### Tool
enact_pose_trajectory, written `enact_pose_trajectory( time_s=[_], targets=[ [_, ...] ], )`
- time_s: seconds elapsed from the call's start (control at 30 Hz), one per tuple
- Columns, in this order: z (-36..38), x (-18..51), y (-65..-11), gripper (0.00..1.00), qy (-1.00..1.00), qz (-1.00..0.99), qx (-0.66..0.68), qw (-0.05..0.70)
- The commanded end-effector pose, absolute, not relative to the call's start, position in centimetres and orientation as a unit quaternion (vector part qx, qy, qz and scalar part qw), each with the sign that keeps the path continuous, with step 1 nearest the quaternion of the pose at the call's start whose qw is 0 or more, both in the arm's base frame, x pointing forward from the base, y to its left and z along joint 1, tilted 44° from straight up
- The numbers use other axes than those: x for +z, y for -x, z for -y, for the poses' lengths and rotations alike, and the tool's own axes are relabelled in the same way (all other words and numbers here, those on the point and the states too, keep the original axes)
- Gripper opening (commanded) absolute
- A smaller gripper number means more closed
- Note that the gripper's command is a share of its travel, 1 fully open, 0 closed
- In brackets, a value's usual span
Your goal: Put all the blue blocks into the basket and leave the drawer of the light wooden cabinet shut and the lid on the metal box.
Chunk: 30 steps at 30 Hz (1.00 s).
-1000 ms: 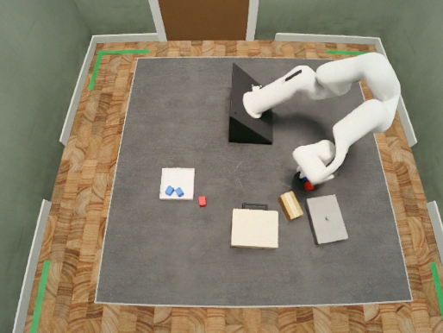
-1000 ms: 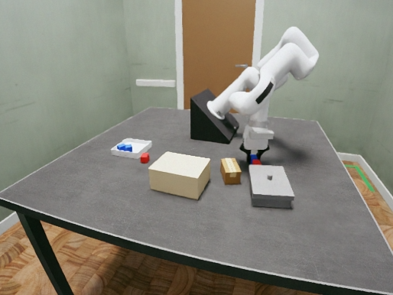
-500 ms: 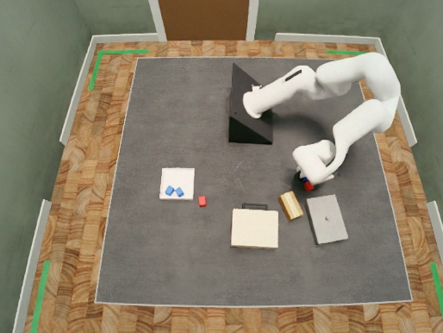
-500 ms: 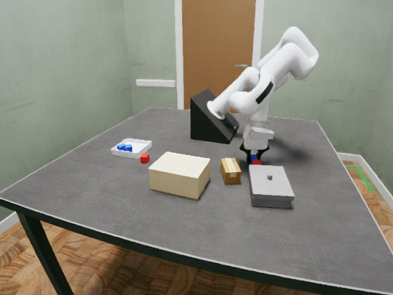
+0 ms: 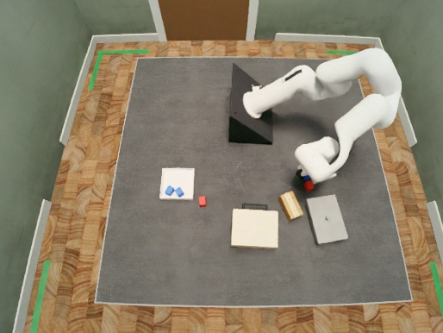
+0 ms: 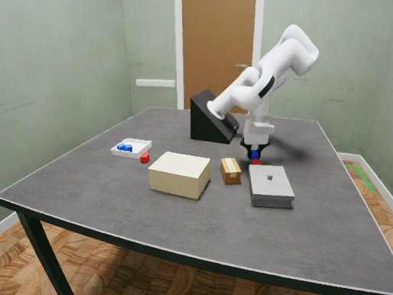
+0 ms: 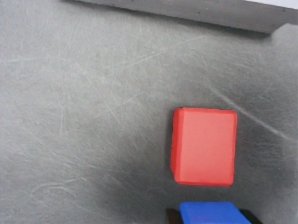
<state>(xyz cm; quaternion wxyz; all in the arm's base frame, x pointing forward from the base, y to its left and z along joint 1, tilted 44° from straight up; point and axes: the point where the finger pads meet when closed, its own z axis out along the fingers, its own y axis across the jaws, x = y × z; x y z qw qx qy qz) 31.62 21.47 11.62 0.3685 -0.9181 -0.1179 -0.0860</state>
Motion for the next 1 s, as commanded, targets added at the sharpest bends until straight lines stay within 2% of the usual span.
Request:
enact_pose_trajectory(
  time_s=[0.0, 0.97],
  targets=[
    [-20.6, 12.5, -31.6, 0.0, 0.918, 0.118, -0.086, 0.369],
    [-12.0, 21.3, -30.7, 0.0, 0.918, 0.118, -0.086, 0.369]
  ],
)
